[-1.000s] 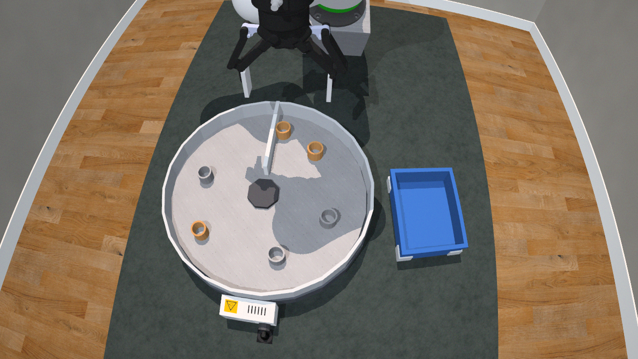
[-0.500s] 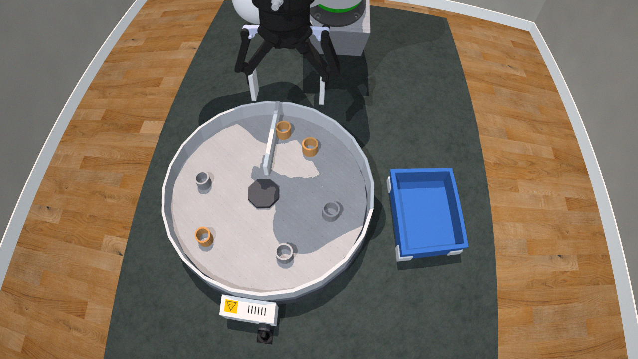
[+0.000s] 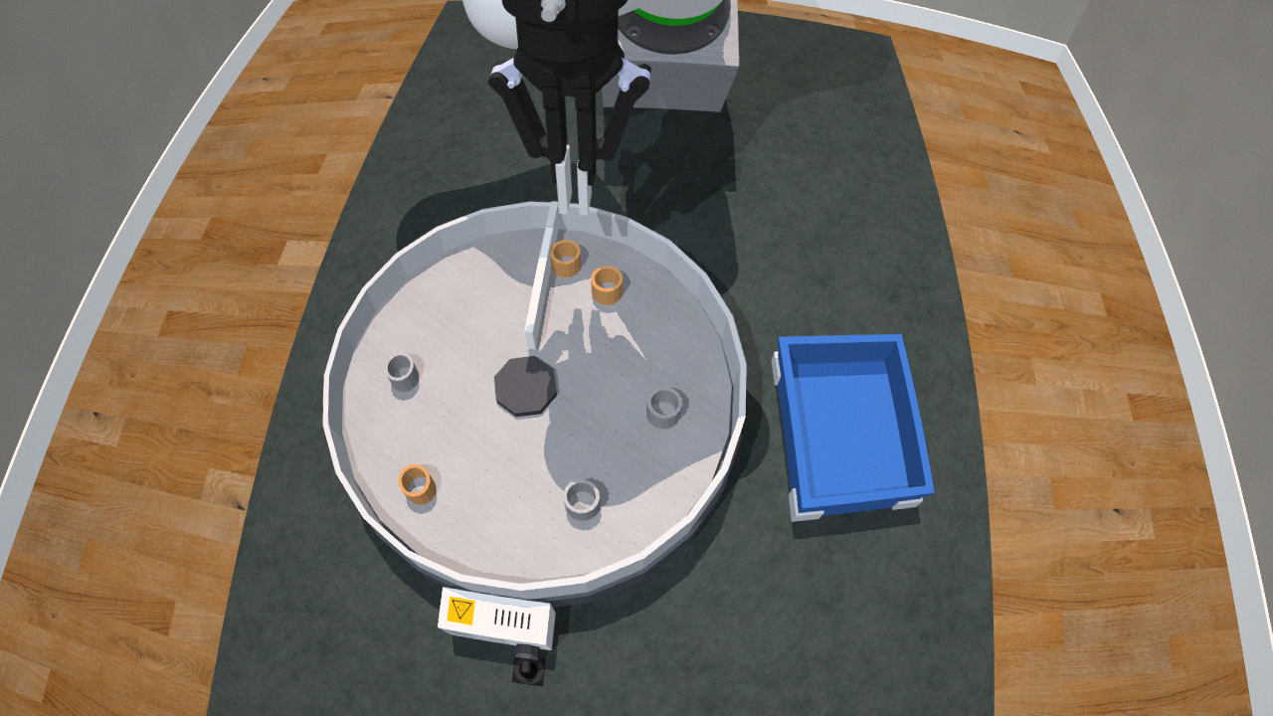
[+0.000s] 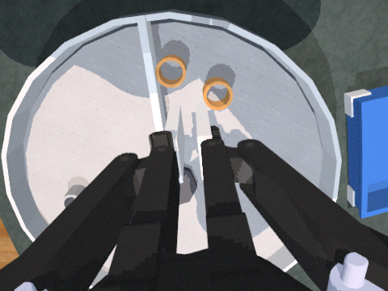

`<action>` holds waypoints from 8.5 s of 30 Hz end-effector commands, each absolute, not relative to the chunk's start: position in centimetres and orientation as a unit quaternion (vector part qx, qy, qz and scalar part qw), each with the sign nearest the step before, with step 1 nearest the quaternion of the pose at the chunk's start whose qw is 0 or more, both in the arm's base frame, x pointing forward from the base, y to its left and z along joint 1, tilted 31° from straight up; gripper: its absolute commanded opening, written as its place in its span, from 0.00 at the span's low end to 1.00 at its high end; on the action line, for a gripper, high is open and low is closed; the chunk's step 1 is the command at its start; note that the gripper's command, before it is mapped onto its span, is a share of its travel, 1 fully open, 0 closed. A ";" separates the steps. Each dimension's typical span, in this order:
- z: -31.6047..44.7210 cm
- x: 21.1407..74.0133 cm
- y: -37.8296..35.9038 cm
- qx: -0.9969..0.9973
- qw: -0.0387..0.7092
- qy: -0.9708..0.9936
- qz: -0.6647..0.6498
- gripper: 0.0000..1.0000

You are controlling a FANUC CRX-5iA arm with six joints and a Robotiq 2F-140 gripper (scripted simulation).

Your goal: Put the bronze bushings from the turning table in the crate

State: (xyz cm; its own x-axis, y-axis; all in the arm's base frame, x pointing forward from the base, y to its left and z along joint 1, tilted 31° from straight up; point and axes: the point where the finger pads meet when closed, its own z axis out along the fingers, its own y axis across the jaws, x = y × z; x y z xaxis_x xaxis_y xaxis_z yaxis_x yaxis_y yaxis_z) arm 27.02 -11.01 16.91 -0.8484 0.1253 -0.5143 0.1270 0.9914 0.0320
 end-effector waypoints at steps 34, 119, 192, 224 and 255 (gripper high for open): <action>16.9 27.0 -11.0 0.066 0.268 0.961 -0.002 0.09; 16.9 27.0 -11.0 0.066 0.268 0.961 -0.002 0.09; 16.9 27.0 -11.0 0.066 0.268 0.961 -0.002 0.09; 16.9 27.0 -11.0 0.066 0.268 0.961 -0.002 0.09; 16.9 27.0 -11.0 0.066 0.268 0.961 -0.002 0.09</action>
State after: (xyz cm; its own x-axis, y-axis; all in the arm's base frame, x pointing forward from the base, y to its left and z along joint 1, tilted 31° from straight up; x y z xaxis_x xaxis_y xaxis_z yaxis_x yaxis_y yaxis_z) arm 27.02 -11.01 16.91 -0.8484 0.1253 -0.5143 0.1270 0.9914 0.0320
